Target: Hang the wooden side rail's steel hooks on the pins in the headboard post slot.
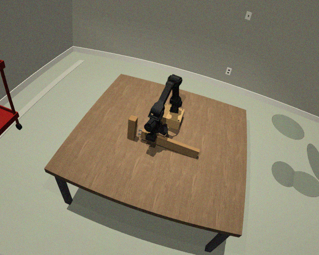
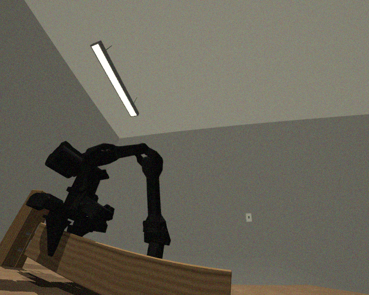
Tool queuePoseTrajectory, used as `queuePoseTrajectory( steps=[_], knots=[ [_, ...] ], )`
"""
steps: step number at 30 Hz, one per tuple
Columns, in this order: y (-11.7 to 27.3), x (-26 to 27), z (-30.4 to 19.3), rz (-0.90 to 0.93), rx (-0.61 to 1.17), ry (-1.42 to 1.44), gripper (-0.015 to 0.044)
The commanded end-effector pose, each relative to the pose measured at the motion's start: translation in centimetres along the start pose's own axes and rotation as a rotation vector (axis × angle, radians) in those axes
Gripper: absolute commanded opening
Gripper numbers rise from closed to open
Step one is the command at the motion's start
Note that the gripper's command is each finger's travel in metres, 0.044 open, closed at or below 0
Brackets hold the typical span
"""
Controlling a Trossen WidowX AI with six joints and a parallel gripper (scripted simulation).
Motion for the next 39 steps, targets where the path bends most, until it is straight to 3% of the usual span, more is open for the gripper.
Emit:
queuePoseTrajectory(
  steps=[1,39],
  knots=[
    [0.40,-0.30,-0.10,-0.012,0.003,0.004,0.0000],
    [0.19,-0.03,-0.55,-0.012,0.003,0.004,0.0000]
  ],
)
Point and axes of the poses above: the point midway between the two fingers, 35 mm back from their tips, its own y axis back along the fingers, its own x axis across the jaws, z = x × y, the point moved 7 cm from there along y, back along the fingers, and after that the axes turned 3 degrees about -y, right-handed, at the moved point
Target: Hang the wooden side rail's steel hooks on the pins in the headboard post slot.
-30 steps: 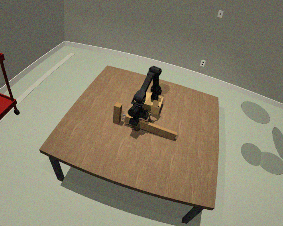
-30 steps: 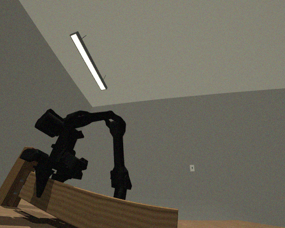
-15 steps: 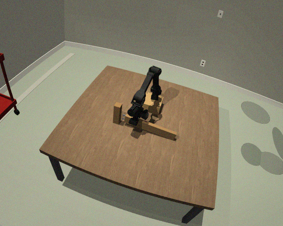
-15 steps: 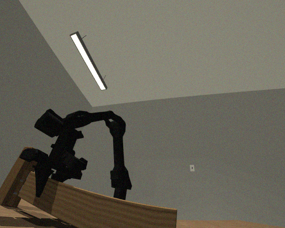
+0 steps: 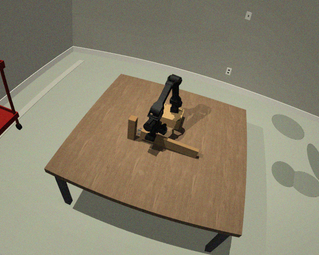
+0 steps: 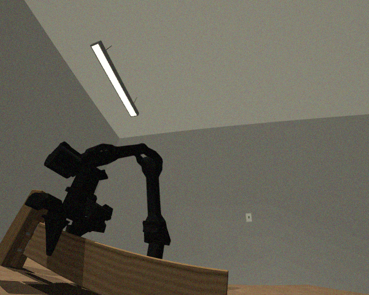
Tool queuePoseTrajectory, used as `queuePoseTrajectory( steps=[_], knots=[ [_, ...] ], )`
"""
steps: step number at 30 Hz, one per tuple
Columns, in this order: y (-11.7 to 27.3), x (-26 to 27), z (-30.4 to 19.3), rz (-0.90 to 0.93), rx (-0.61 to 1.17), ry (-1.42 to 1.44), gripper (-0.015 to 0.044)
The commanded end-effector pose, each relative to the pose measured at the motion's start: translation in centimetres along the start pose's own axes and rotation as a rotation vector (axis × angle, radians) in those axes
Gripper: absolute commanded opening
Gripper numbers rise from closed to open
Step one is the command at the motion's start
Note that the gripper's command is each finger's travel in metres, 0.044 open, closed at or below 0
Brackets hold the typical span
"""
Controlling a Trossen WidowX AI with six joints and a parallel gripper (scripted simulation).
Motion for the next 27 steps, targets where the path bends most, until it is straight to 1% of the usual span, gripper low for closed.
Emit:
queuePoseTrajectory(
  steps=[1,27],
  knots=[
    [0.23,-0.06,-0.09,-0.007,0.003,0.005,0.0000],
    [0.42,-0.34,-0.34,-0.008,0.004,0.005,0.0000]
  ],
)
Point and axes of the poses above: the point midway between the two fingers, 35 mm back from their tips, its own y axis back along the fingers, its own x axis across the jaws, z = x × y, the point moved 7 cm from there along y, back along the fingers, and after that the axes turned 3 degrees about -y, right-handed, at the moved point
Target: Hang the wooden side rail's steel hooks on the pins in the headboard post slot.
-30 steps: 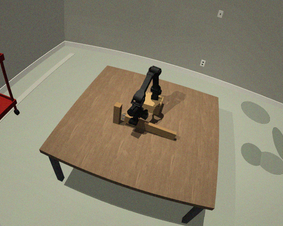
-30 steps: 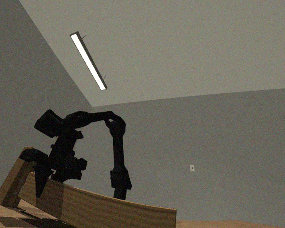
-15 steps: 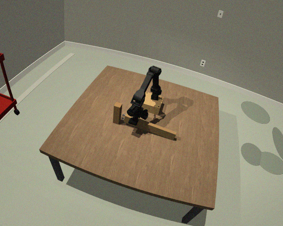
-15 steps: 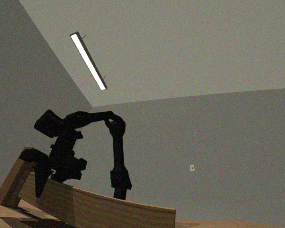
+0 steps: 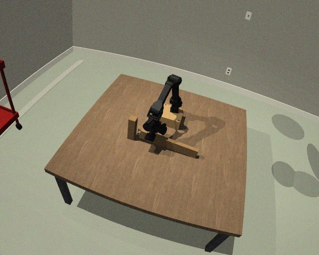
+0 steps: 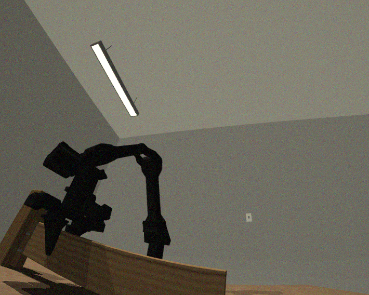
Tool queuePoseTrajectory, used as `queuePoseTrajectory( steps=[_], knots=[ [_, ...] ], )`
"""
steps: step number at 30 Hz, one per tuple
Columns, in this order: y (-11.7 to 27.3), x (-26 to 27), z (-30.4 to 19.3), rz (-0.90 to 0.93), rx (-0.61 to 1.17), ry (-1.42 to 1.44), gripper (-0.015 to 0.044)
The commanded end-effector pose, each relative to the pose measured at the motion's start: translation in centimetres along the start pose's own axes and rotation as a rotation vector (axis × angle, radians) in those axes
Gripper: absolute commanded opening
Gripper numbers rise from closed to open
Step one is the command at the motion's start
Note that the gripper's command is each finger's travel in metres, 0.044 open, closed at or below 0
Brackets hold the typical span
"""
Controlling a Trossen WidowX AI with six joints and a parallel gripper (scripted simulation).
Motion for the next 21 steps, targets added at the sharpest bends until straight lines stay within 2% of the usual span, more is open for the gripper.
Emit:
queuePoseTrajectory(
  steps=[1,21],
  knots=[
    [0.38,-0.29,-0.09,-0.011,0.003,0.004,0.0000],
    [0.20,-0.22,-0.31,-0.011,0.003,0.004,0.0000]
  ],
)
Point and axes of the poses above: the point midway between the two fingers, 35 mm back from their tips, its own y axis back along the fingers, its own x axis across the jaws, z = x × y, the point moved 7 cm from there along y, back along the fingers, and after that the axes turned 3 degrees about -y, right-handed, at the moved point
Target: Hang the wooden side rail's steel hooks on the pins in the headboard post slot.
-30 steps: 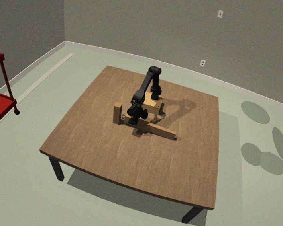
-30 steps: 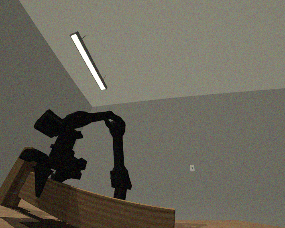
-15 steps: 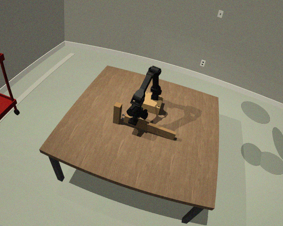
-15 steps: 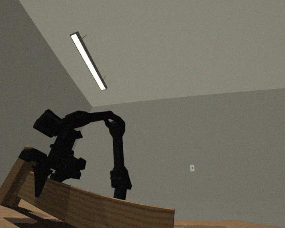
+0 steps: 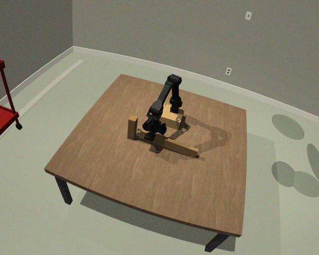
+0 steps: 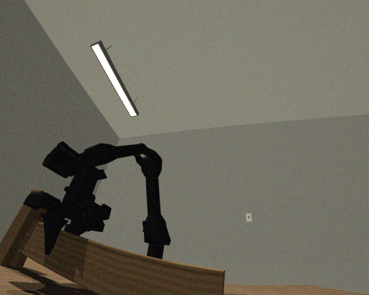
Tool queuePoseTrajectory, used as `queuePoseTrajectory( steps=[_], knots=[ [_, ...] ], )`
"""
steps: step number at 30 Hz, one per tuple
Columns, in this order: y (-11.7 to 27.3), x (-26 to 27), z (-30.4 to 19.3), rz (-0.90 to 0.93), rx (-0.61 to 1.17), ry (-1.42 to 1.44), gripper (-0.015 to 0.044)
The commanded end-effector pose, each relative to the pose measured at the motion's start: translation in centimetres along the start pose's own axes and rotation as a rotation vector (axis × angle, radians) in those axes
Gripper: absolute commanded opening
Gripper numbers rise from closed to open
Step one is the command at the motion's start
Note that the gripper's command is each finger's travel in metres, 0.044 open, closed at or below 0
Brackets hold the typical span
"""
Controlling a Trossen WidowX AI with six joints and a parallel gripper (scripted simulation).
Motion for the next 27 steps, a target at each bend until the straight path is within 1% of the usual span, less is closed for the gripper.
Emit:
queuePoseTrajectory(
  steps=[1,27],
  knots=[
    [0.15,-0.19,-0.09,-0.010,0.001,0.004,0.0000],
    [0.15,-0.04,-0.39,-0.010,0.002,0.004,0.0000]
  ],
)
Point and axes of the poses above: the point midway between the two fingers, 35 mm back from their tips, its own y axis back along the fingers, its own x axis across the jaws, z = x × y, the point moved 7 cm from there along y, back along the fingers, and after that the axes turned 3 degrees about -y, right-handed, at the moved point
